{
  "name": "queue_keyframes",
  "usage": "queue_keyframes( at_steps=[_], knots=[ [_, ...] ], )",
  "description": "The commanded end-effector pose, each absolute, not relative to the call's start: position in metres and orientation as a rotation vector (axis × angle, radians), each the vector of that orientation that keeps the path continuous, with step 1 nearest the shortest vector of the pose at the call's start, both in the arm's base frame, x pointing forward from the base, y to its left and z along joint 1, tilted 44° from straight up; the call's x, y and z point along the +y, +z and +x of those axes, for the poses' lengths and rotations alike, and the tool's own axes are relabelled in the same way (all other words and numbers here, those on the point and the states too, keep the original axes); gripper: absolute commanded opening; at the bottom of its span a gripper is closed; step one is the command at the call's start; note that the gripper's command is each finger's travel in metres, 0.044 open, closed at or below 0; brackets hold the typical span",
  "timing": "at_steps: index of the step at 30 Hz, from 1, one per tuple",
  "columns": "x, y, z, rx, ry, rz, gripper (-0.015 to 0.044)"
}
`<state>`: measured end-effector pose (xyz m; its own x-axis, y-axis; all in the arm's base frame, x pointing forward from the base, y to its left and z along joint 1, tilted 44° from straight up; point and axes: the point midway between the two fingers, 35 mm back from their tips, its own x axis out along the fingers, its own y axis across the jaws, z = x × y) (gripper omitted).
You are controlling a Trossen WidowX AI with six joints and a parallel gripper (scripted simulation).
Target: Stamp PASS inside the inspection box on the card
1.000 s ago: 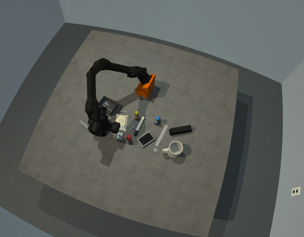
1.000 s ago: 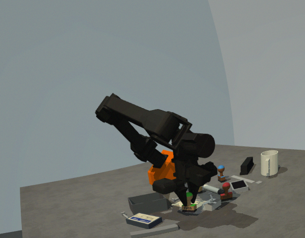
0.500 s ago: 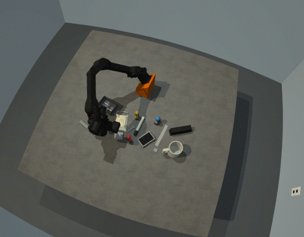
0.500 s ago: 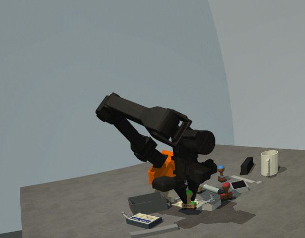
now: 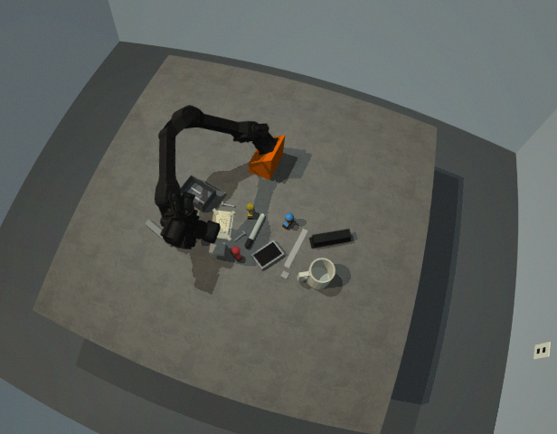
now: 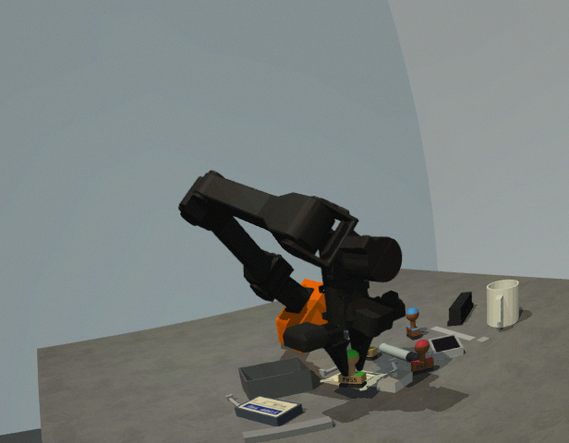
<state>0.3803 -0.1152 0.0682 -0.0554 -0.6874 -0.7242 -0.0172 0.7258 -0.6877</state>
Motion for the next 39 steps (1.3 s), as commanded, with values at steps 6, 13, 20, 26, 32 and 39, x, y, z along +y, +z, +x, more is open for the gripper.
queue_keyframes(
  at_steps=[6, 13, 20, 26, 32, 39],
  knots=[
    [-0.111, 0.071, 0.381, 1.546, -0.601, -0.586, 0.0],
    [-0.109, 0.074, 0.381, 1.546, -0.601, -0.586, 0.0],
    [-0.107, 0.076, 0.381, 1.546, -0.601, -0.586, 0.0],
    [-0.104, 0.079, 0.381, 1.546, -0.601, -0.586, 0.0],
    [-0.102, 0.081, 0.381, 1.546, -0.601, -0.585, 0.0],
    [-0.1, 0.083, 0.381, 1.546, -0.6, -0.585, 0.0]
  ],
)
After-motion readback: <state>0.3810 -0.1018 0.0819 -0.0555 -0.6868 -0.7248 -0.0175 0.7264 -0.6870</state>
